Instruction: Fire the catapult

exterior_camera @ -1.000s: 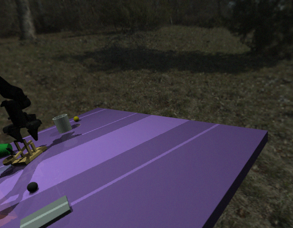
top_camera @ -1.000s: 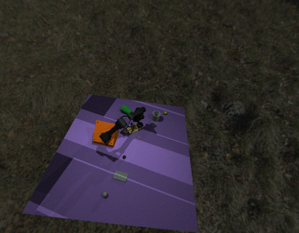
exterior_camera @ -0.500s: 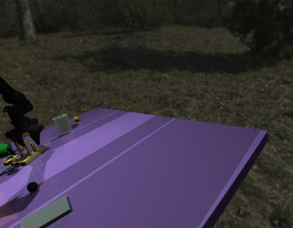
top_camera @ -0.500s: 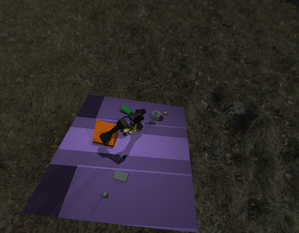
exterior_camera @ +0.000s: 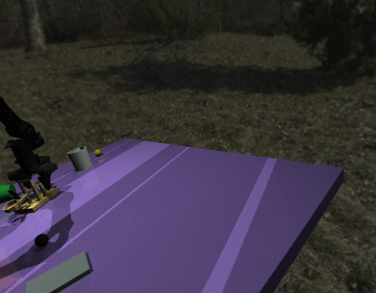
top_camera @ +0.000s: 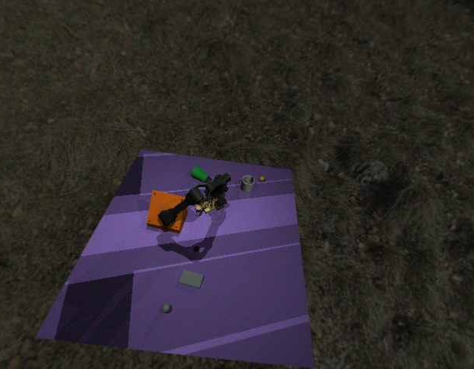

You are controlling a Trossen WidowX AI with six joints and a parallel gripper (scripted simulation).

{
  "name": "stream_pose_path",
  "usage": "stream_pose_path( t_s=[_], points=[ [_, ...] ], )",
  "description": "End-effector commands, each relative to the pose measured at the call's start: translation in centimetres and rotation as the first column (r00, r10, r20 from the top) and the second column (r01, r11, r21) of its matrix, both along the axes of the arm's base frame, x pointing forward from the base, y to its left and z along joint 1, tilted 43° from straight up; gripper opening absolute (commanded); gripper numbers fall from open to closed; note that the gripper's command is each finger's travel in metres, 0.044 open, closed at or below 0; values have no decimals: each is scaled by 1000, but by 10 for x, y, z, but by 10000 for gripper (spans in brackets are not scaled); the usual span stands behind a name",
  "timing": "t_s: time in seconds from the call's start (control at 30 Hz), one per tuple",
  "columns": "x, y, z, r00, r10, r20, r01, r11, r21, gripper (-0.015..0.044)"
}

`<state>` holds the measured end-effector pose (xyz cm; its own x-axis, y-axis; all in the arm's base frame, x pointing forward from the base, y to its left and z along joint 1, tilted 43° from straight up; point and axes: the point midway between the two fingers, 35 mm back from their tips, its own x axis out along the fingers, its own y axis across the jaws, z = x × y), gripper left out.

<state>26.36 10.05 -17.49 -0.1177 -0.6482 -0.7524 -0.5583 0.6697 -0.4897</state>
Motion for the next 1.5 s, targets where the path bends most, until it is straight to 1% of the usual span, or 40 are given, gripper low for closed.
stream_pose_path(
  t_s=[0.0, 0.13, 0.33, 0.4, 0.47, 0.5, 0.73, 1.47],
  points=[
    [0, 1, 0, 1000, 0, 1, 0, 1000, 1, 256],
    [0, 1, 0, 1000, 0, 1, 0, 1000, 1, 151],
    [0, 1, 0, 1000, 0, 1, 0, 1000, 1, 111],
    [2, 8, 8, 1000, 0, 1, 0, 1000, 1, 59],
    [5, 26, 29, 1000, 1, 0, -1, 1000, 1, 6],
    [6, 31, 35, 1000, 1, 0, -1, 1000, 1, 0],
    [7, 31, 35, 1000, 2, 0, -2, 1000, 1, 0],
    [4, 7, 8, 1000, 3, 0, -3, 1000, -1, 0]
  ],
)
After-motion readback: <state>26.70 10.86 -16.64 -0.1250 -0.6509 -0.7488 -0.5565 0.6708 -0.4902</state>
